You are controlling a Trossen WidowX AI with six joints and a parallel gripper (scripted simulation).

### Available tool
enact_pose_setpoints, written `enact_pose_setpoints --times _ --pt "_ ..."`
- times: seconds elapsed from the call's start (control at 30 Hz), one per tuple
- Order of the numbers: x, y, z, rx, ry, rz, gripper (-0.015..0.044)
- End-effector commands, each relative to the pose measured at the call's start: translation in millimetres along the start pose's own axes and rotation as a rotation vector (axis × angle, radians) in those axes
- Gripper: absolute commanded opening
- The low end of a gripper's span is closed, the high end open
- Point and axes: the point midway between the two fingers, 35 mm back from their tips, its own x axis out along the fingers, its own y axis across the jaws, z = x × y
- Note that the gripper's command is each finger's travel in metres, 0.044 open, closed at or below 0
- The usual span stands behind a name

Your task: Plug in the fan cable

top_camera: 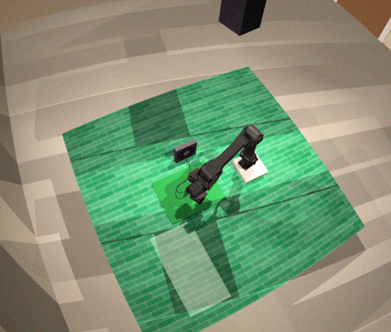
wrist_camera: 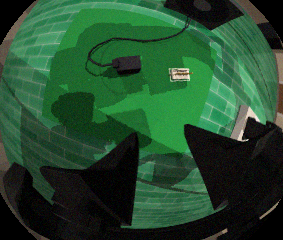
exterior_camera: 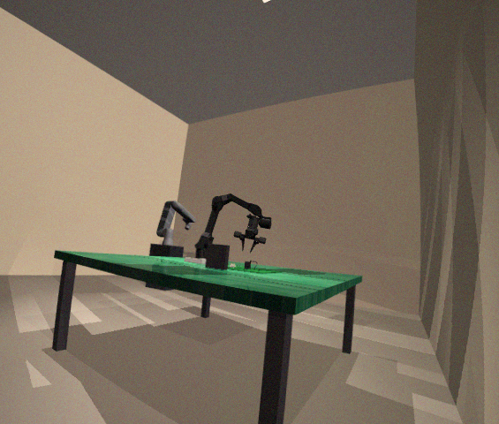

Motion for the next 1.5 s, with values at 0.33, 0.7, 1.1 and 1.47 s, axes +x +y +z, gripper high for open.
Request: enact_pose_setpoints --times 0.33,0.7,1.1,1.47 --pt "-14.1 4.5 5.1 -0.048 0.082 0.100 0.0284" --pt "-41.5 2.8 50.6 -0.853 0.043 0.160 0.0440" --pt "-60.9 -6.5 86.5 -1.482 -0.016 0.197 0.0440" --pt "-60.9 -6.5 86.5 -1.482 -0.016 0.197 0.0440"
